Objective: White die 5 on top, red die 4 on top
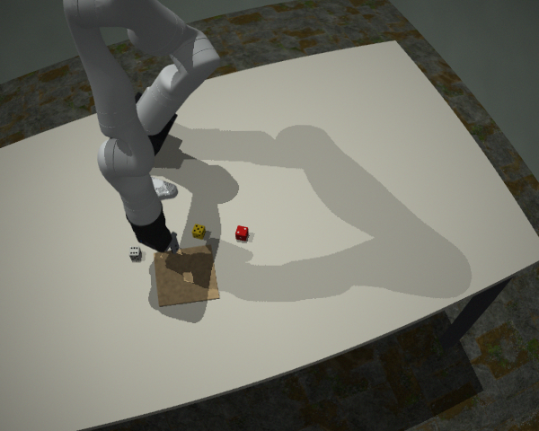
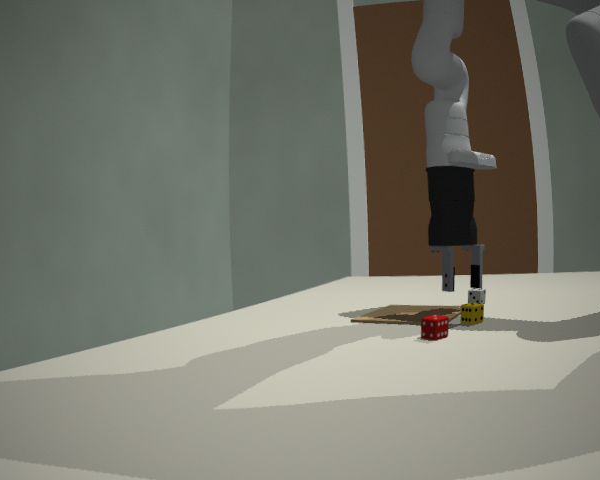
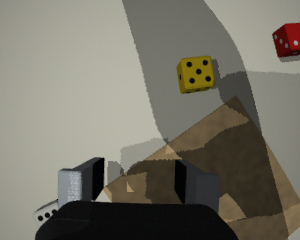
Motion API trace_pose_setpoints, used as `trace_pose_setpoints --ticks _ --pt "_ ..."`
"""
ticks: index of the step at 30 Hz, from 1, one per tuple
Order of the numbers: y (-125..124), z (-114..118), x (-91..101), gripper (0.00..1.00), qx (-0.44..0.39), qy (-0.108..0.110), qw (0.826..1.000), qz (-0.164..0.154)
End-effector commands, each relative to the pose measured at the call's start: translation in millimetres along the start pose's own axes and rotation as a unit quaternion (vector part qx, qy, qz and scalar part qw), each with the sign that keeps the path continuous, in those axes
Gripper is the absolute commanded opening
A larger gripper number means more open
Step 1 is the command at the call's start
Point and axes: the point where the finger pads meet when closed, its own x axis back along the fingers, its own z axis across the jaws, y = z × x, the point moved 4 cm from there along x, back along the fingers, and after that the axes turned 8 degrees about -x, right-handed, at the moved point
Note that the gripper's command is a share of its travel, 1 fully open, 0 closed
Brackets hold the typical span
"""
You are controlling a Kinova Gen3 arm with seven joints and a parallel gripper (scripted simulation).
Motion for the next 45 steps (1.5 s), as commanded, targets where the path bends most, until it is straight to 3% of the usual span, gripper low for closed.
trace_pose_setpoints --ticks 1,10,45 --pt "-25.1 20.2 2.1 1.00 0.008 -0.006 1.000 -0.005" --pt "-44.7 33.7 1.8 1.00 0.008 -0.006 1.000 -0.005" --pt "-45.1 33.9 1.8 1.00 0.008 -0.006 1.000 -0.005"
